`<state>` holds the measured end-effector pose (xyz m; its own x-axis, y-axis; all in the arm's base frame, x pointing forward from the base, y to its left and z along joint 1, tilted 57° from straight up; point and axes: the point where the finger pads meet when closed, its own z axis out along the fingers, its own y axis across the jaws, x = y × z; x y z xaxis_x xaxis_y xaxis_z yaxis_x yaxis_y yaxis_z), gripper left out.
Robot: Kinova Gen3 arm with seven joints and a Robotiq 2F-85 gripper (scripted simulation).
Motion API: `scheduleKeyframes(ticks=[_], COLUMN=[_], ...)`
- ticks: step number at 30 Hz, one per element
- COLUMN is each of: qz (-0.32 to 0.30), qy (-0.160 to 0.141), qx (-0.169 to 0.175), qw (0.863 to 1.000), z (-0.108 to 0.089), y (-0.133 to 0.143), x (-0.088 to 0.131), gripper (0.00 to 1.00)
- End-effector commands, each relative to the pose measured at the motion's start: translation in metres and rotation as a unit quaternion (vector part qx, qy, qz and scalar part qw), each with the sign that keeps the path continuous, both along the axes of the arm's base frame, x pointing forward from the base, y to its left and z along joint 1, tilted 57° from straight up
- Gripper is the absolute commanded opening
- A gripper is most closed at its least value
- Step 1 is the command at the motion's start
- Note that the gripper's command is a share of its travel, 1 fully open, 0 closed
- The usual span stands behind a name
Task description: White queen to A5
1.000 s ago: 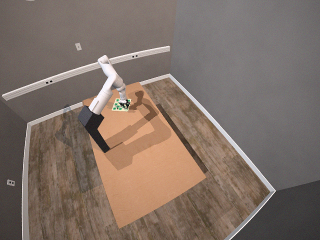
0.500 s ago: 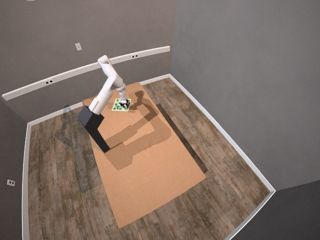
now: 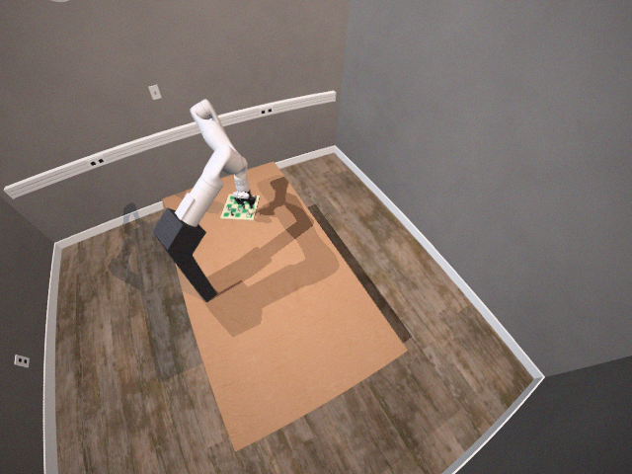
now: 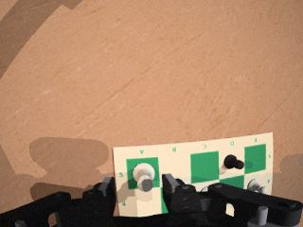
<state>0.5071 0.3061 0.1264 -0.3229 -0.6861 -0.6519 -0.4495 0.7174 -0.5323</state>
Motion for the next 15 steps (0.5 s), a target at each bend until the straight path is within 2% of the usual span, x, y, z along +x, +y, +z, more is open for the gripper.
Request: scheduleKeyframes(ticks=[1,6,11,12,15], qz=[0.008,0.008,0.006,0.006,0.007], qy=[0.001,0.001,0.001,0.001,0.000], qx=[-0.001,-0.001,-0.001,-0.001,-0.001], qw=[1.000,1.000,1.000,1.000,1.000], z=[0.012,0.020,0.021,0.022,0.022], y=[0.004,0.002,-0.001,0.000,0.001], x=[-0.019,-0.032,-0.033,-0.032,-0.032], gripper=[0.41,0.41,0.41,1.00,1.00])
